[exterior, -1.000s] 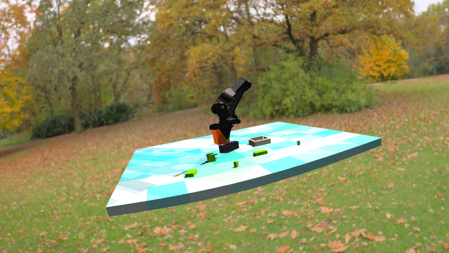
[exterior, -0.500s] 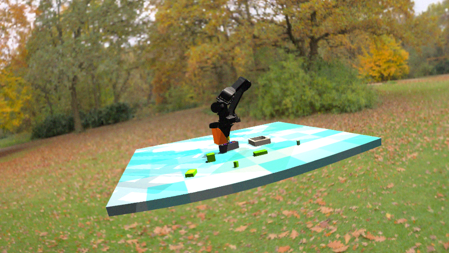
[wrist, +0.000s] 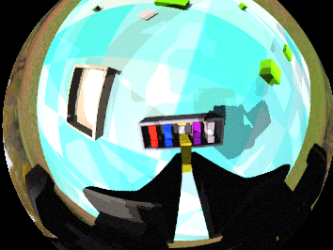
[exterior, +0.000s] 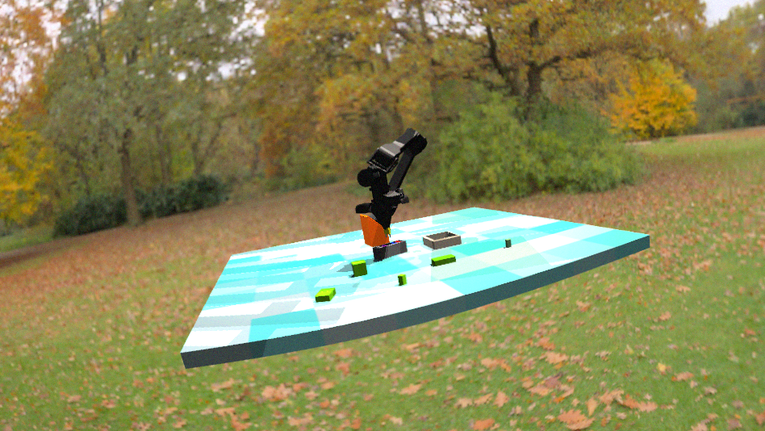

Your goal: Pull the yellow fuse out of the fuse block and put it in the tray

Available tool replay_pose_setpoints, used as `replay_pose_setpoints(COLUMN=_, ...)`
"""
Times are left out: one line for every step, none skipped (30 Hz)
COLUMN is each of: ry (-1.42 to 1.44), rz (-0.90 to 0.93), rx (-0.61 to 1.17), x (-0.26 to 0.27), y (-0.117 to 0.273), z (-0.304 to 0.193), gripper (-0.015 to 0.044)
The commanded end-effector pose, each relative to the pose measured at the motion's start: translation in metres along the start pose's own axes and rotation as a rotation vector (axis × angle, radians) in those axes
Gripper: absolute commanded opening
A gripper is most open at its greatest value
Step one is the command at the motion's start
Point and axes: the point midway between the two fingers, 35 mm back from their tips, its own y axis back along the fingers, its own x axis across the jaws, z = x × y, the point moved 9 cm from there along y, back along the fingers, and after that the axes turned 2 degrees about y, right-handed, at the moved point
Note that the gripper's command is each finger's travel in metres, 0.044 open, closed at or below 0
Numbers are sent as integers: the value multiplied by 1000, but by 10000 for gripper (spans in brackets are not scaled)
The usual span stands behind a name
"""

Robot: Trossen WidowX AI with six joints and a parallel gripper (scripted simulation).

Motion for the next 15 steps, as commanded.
replay_pose_setpoints(ry=8, rz=-12, rx=1, x=3, y=3, z=4, gripper=0)
replay_pose_setpoints(ry=8, rz=-14, rx=2, x=8, y=4, z=8, gripper=0)
replay_pose_setpoints(ry=7, rz=-16, rx=3, x=14, y=4, z=13, gripper=0)
replay_pose_setpoints(ry=6, rz=-19, rx=3, x=19, y=4, z=17, gripper=0)
replay_pose_setpoints(ry=6, rz=-21, rx=4, x=25, y=4, z=22, gripper=0)
replay_pose_setpoints(ry=5, rz=-23, rx=4, x=31, y=5, z=26, gripper=0)
replay_pose_setpoints(ry=5, rz=-24, rx=4, x=38, y=5, z=30, gripper=0)
replay_pose_setpoints(ry=5, rz=-25, rx=4, x=44, y=5, z=34, gripper=0)
replay_pose_setpoints(ry=5, rz=-26, rx=4, x=50, y=5, z=38, gripper=0)
replay_pose_setpoints(ry=4, rz=-27, rx=4, x=57, y=5, z=42, gripper=0)
replay_pose_setpoints(ry=4, rz=-28, rx=4, x=63, y=5, z=45, gripper=0)
replay_pose_setpoints(ry=4, rz=-28, rx=3, x=70, y=5, z=49, gripper=0)
replay_pose_setpoints(ry=4, rz=-28, rx=3, x=77, y=5, z=52, gripper=0)
replay_pose_setpoints(ry=4, rz=-28, rx=3, x=83, y=5, z=55, gripper=0)
replay_pose_setpoints(ry=5, rz=-27, rx=2, x=90, y=4, z=58, gripper=0)
